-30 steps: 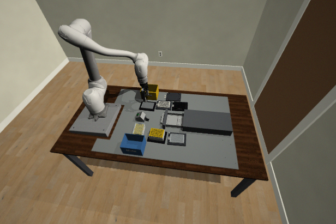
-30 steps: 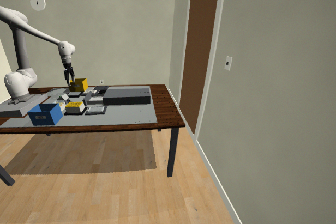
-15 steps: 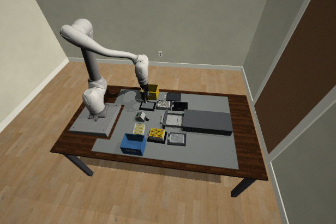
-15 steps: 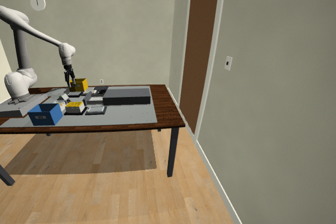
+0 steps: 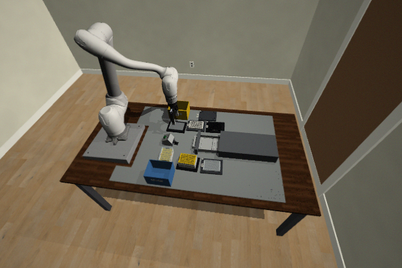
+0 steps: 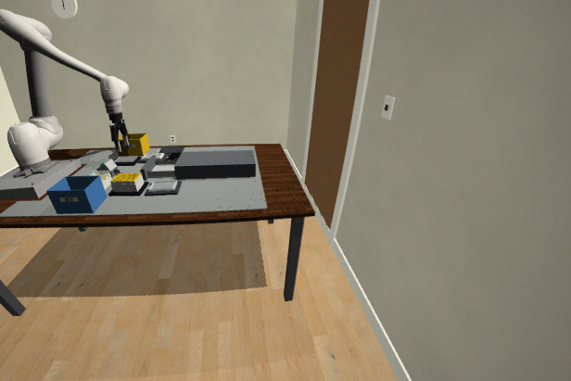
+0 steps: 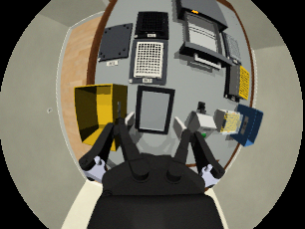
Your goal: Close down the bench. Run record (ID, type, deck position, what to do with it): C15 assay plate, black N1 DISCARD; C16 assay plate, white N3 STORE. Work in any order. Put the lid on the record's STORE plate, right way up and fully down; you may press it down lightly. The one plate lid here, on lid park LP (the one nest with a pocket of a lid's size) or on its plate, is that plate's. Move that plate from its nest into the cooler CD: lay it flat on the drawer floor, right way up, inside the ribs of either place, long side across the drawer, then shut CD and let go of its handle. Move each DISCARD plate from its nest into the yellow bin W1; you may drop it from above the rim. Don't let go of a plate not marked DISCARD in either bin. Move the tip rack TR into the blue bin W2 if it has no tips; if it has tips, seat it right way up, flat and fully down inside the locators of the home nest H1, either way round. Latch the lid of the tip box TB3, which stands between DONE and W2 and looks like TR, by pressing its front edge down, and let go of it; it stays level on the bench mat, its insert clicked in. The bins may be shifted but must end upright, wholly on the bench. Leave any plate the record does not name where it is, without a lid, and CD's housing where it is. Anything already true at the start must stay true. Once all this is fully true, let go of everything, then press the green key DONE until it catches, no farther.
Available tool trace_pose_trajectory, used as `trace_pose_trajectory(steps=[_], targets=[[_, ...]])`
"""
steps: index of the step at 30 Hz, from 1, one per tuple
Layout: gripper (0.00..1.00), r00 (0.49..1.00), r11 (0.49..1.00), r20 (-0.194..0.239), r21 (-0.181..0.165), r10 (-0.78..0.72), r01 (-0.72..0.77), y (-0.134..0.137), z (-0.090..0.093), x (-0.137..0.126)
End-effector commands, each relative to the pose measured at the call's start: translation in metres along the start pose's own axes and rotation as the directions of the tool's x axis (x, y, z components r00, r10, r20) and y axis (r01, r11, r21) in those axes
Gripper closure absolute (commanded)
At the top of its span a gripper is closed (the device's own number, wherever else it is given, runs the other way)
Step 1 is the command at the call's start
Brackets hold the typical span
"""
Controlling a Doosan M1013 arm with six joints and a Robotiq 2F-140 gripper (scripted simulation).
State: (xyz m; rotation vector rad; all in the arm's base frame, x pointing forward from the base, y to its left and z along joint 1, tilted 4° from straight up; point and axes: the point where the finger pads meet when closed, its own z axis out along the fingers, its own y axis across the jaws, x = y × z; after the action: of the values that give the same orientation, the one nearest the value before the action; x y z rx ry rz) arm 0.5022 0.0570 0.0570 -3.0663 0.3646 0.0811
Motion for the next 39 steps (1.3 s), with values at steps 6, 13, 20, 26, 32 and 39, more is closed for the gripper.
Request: trace_pose_trajectory(steps=[6, 13, 20, 26, 32, 39], targets=[[0.34, 1.0, 1.0, 0.0, 0.0, 0.0, 0.0, 0.0, 0.009, 0.0], [0.34, 1.0, 1.0, 0.0, 0.0, 0.0, 0.0, 0.0, 0.016, 0.0], [0.34, 1.0, 1.0, 0.0, 0.0, 0.0, 0.0, 0.0, 0.025, 0.0], [0.34, 1.0, 1.0, 0.0, 0.0, 0.0, 0.0, 0.0, 0.031, 0.0], [0.34, 1.0, 1.0, 0.0, 0.0, 0.0, 0.0, 0.0, 0.039, 0.0], [0.34, 1.0, 1.0, 0.0, 0.0, 0.0, 0.0, 0.0, 0.048, 0.0]])
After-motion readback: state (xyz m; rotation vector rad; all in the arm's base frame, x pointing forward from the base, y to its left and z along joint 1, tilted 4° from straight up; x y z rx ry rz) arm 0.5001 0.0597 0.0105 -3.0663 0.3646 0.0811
